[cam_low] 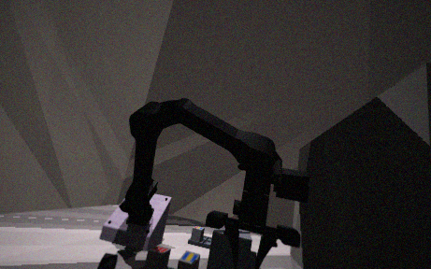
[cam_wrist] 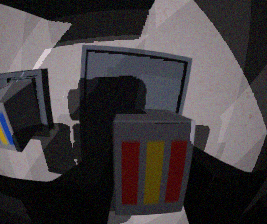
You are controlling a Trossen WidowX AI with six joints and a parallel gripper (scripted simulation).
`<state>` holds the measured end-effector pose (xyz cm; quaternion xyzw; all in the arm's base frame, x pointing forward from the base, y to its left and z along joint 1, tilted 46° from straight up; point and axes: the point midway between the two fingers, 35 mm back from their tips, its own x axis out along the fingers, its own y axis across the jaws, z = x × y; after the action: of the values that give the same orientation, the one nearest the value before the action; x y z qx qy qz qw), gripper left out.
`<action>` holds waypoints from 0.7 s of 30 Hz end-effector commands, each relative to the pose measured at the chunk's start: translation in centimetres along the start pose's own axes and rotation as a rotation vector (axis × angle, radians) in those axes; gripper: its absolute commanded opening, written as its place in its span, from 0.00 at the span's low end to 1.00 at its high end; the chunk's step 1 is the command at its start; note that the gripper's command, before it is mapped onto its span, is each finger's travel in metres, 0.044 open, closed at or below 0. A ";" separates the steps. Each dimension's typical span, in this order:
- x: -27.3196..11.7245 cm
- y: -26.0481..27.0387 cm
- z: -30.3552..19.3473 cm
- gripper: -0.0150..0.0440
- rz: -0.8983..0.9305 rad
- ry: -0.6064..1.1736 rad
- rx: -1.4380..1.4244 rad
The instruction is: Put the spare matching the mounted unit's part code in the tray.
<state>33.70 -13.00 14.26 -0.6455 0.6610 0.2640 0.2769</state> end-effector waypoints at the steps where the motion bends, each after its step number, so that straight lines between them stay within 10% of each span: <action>1: 0.2 0.1 -0.2 0.25 -0.004 0.005 0.000; 21: 1.7 0.3 -0.3 0.25 -0.004 0.008 0.002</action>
<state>33.47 -14.20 13.18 -0.6457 0.6615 0.2627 0.2766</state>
